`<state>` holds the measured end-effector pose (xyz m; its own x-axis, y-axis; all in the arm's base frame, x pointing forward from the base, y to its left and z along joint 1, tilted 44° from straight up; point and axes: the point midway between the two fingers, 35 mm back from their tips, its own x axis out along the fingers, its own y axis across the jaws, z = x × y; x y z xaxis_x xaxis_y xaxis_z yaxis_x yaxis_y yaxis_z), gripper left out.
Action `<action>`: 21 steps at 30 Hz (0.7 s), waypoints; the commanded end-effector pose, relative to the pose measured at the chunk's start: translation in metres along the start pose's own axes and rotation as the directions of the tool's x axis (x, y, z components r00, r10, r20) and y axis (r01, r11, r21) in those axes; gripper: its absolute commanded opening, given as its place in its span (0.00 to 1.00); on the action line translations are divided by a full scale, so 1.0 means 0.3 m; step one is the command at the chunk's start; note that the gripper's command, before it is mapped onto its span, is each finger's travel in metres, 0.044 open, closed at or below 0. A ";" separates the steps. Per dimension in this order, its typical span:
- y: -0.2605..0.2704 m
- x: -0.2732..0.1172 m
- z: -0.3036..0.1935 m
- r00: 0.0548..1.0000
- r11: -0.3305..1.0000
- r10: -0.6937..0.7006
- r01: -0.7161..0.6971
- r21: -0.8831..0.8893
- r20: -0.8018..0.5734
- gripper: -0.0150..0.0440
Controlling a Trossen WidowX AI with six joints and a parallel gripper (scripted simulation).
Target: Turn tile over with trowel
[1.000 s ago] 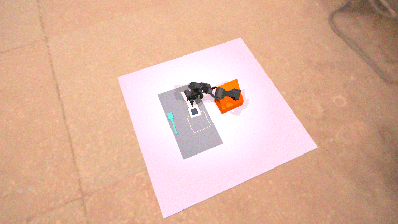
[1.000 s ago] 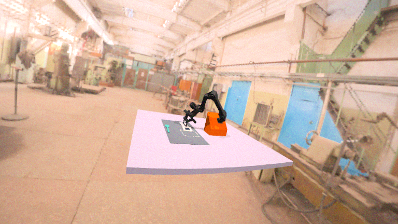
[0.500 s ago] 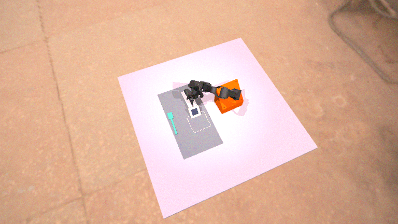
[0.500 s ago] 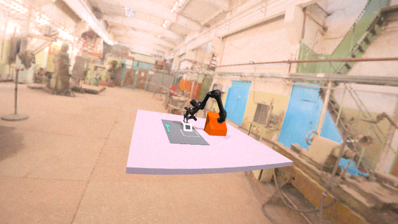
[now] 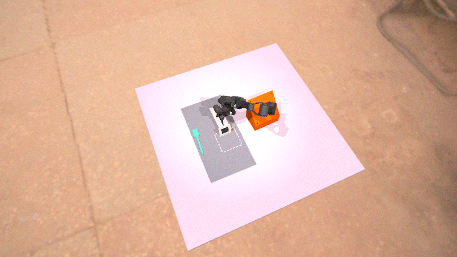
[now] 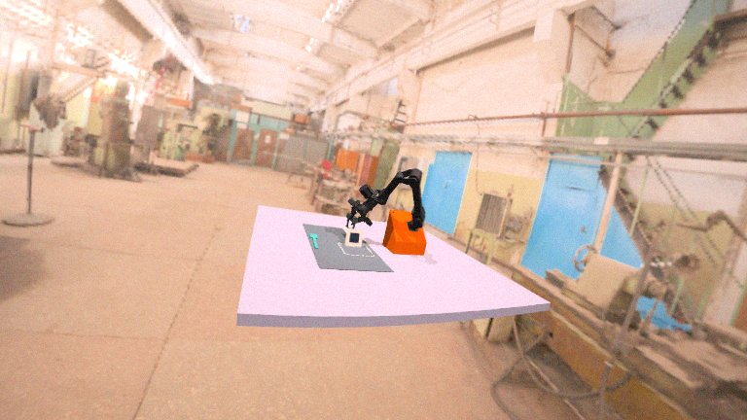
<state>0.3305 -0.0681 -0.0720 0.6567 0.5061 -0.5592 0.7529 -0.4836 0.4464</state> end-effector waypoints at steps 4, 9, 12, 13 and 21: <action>0.001 0.000 -0.068 1.000 1.000 0.007 -0.007 -0.004 0.002 0.25; -0.003 0.005 -0.085 1.000 1.000 0.007 -0.007 -0.004 0.002 0.25; 0.001 0.002 -0.075 1.000 1.000 0.007 -0.007 -0.005 0.003 0.25; 0.006 -0.002 -0.064 1.000 1.000 0.006 -0.006 -0.007 0.004 0.25; 0.045 -0.048 0.053 1.000 1.000 0.006 -0.005 -0.012 0.008 0.25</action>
<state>0.3287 -0.0750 -0.0656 0.6529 0.5028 -0.5665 0.7561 -0.4781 0.4470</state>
